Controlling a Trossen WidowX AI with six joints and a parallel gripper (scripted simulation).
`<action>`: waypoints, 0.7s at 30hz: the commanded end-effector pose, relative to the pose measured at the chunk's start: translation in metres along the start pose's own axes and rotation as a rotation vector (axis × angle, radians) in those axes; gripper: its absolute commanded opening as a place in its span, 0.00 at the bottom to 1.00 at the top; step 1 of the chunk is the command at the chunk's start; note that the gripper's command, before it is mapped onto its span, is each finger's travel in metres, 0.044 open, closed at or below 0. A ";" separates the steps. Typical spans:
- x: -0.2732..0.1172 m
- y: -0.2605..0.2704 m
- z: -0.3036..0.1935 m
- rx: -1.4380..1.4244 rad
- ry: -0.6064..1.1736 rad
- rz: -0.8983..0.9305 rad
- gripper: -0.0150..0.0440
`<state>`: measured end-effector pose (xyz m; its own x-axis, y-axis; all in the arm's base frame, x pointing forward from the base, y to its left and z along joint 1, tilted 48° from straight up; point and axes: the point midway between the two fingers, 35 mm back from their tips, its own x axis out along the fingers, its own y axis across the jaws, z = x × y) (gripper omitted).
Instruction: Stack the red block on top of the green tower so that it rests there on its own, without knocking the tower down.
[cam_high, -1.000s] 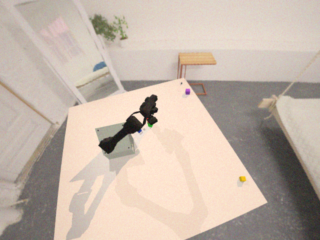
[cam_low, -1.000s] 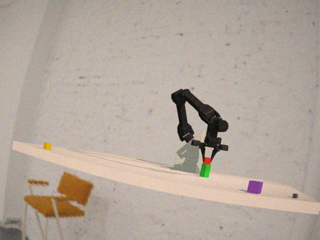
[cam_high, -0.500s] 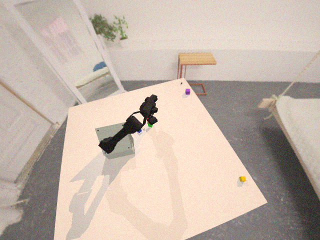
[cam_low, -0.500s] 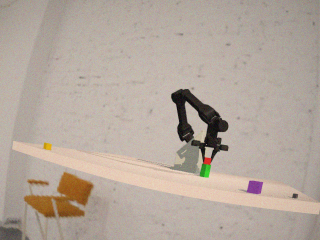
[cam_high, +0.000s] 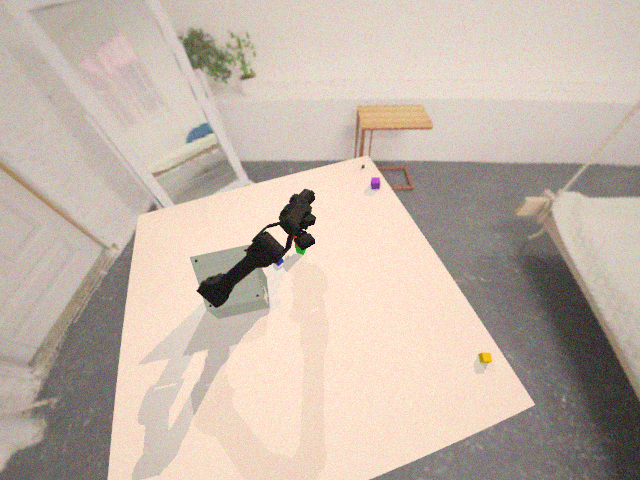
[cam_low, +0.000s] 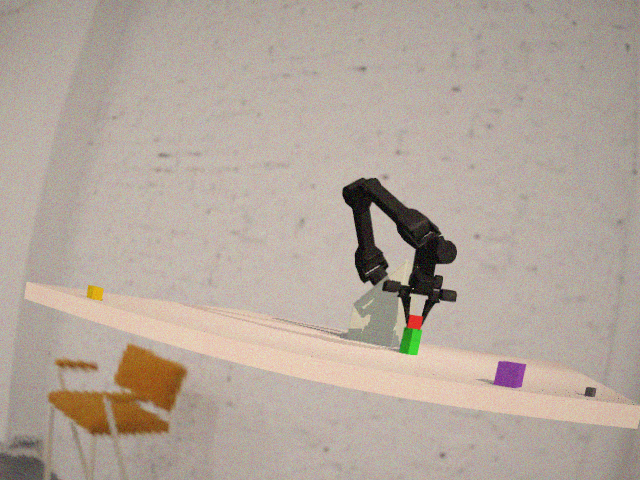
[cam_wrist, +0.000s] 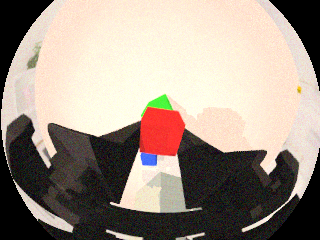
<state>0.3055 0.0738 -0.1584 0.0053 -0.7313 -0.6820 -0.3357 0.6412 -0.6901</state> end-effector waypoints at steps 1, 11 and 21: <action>0.000 0.000 0.000 0.000 0.000 0.000 0.61; 0.000 0.000 0.000 0.000 0.000 0.000 1.00; 0.000 0.000 0.000 0.000 0.000 0.000 1.00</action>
<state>0.3055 0.0738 -0.1584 0.0052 -0.7313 -0.6820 -0.3357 0.6412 -0.6901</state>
